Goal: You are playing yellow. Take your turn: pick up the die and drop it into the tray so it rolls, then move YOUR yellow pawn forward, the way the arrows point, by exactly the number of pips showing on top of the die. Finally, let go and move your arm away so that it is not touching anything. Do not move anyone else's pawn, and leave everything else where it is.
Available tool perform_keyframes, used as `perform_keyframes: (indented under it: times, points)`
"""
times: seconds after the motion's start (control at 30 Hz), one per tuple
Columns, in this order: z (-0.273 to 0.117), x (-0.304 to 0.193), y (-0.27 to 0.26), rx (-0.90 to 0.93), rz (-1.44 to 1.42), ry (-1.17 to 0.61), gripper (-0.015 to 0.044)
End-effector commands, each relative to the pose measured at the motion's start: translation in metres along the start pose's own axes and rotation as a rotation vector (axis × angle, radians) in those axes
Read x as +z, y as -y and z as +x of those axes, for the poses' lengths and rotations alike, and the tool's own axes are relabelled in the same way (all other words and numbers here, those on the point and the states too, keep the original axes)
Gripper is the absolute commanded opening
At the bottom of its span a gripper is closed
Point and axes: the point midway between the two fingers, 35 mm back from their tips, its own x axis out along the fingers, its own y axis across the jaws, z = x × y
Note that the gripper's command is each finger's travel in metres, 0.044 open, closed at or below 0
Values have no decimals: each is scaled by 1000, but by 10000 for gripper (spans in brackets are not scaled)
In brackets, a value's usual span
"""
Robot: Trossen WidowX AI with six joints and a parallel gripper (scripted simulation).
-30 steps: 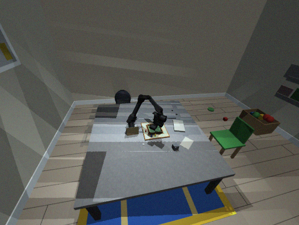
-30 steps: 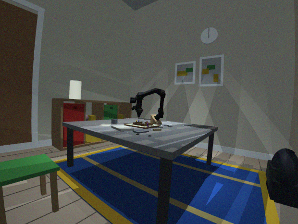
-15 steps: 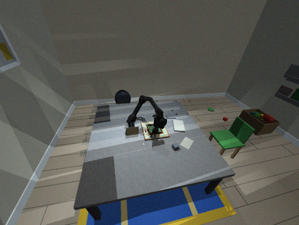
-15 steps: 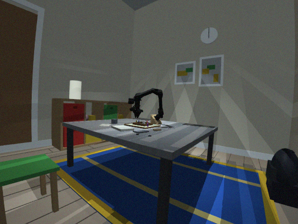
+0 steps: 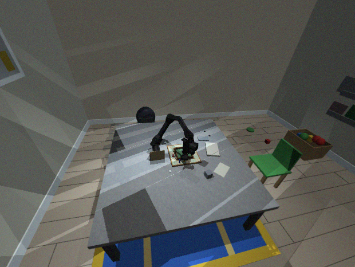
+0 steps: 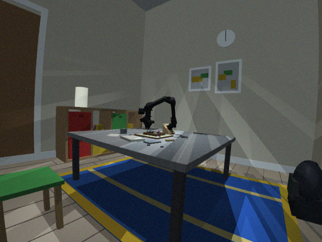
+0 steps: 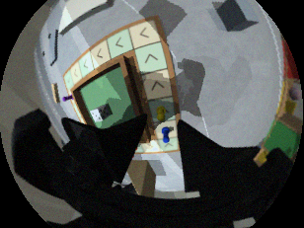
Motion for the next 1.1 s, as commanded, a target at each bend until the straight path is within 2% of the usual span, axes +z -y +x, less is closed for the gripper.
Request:
perform_keyframes:
  times: [0.0,0.57,0.73,1.07]
  points:
    - [8,-2,-1,9,10,-7,200]
    - [33,-4,-2,10,9,-8,200]
    - [33,-4,-2,10,9,-8,69]
    - [33,-4,-2,10,9,-8,0]
